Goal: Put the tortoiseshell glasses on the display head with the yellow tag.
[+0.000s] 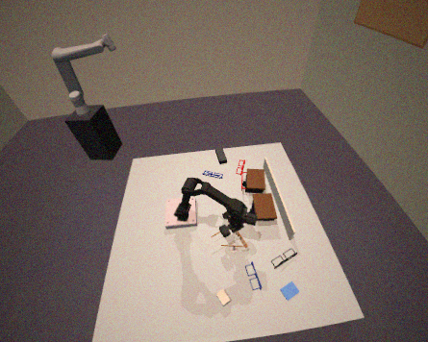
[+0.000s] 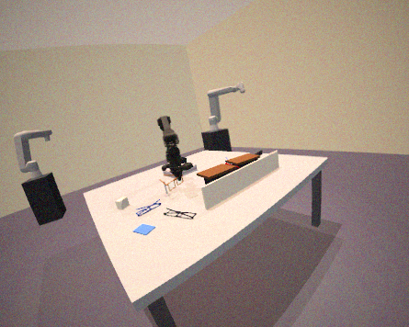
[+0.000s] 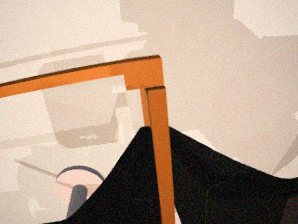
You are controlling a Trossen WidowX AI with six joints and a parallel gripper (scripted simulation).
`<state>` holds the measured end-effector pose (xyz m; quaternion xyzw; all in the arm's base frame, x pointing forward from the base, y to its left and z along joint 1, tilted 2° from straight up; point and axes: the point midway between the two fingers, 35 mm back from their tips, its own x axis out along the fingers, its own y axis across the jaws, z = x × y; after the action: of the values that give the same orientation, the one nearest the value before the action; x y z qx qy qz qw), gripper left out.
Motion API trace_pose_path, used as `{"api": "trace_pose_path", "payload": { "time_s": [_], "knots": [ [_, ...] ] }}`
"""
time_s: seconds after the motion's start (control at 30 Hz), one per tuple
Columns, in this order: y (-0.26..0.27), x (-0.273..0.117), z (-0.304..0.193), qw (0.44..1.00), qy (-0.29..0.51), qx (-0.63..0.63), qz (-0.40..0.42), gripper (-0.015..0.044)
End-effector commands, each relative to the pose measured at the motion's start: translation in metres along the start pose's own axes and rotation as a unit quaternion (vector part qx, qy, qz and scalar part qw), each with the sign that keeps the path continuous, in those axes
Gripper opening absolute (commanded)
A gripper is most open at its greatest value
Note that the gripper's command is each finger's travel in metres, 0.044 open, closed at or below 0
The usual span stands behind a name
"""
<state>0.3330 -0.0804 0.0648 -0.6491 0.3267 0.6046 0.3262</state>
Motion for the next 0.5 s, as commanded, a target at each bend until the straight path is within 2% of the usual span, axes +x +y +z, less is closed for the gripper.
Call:
{"api": "trace_pose_path", "payload": {
  "time_s": [0.0,0.47],
  "knots": [
    [-0.0016,-0.0008,0.0027,1.000,0.001,0.002,-0.001,0.0000],
    [-0.0077,-0.0007,0.0123,1.000,0.000,0.002,-0.002,0.0000]
  ]
}}
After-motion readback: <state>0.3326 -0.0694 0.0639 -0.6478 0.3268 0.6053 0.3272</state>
